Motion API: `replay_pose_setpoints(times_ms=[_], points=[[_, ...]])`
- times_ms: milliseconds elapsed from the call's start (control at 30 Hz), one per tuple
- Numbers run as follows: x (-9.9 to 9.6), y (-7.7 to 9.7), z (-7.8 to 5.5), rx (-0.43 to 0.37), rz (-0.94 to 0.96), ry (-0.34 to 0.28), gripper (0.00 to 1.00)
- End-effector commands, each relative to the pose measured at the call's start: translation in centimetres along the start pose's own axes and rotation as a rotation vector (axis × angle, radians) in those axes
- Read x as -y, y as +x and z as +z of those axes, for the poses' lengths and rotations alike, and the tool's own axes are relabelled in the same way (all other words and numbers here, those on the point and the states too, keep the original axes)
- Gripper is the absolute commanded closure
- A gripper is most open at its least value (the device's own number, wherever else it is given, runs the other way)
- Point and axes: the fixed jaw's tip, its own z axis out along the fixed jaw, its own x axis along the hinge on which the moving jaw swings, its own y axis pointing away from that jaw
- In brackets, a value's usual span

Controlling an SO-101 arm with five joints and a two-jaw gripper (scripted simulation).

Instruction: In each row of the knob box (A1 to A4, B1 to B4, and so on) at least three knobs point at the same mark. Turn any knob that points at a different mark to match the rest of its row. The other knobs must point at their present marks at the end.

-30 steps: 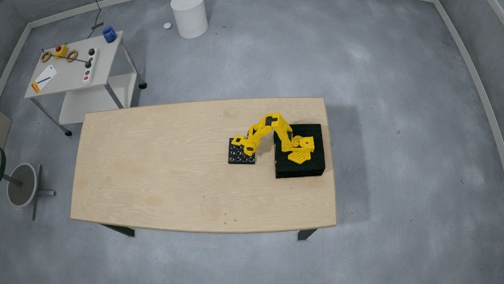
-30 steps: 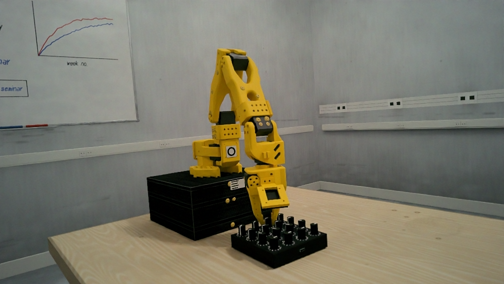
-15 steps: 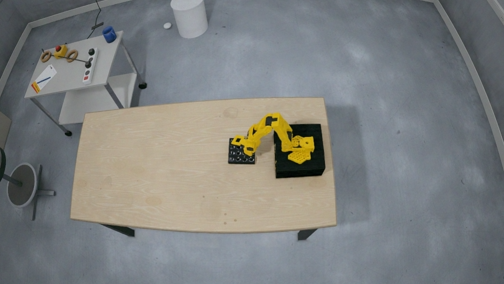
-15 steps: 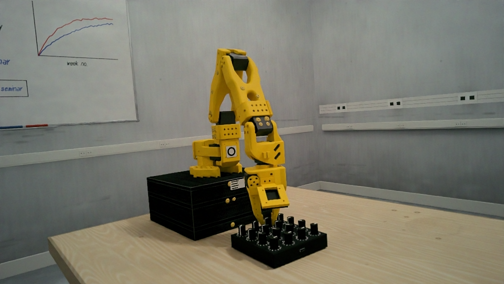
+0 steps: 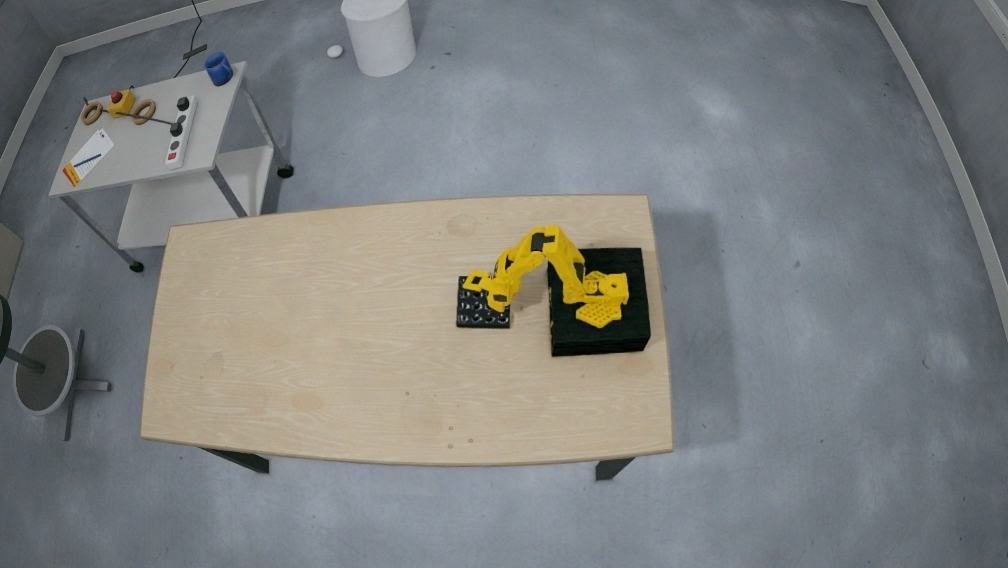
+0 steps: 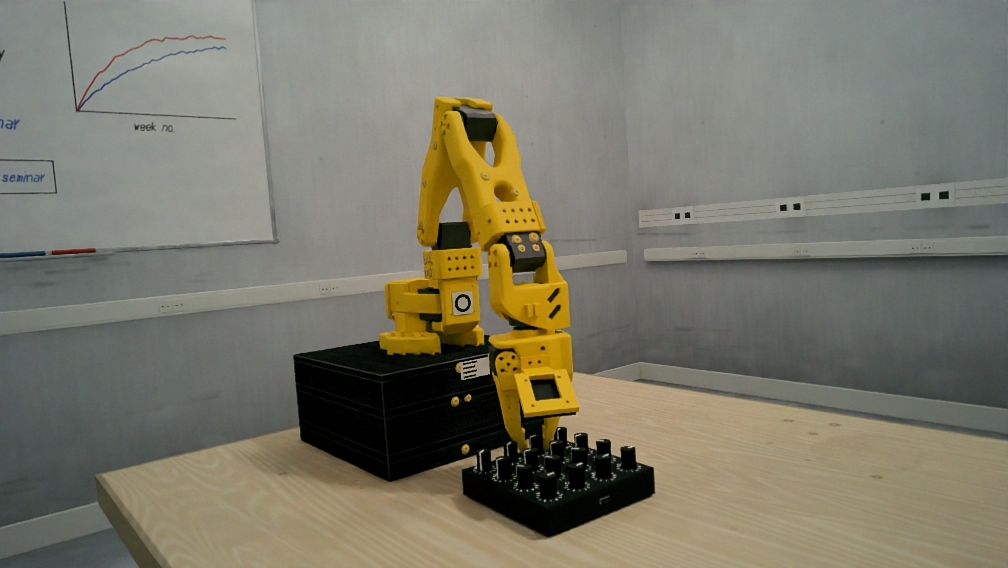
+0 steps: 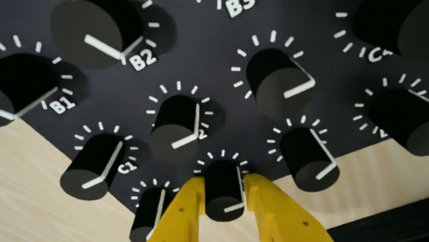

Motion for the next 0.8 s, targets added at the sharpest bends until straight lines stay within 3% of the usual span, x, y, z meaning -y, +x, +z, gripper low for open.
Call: replay_pose_setpoints(times_ms=[0,367,767], points=[[0.0,0.1,0.0,-0.003,-0.003,0.001,0.92],[0.0,0.1,-0.2,-0.003,-0.003,0.001,0.92],[0.0,0.0,-1.2,-0.003,-0.003,0.001,0.92]])
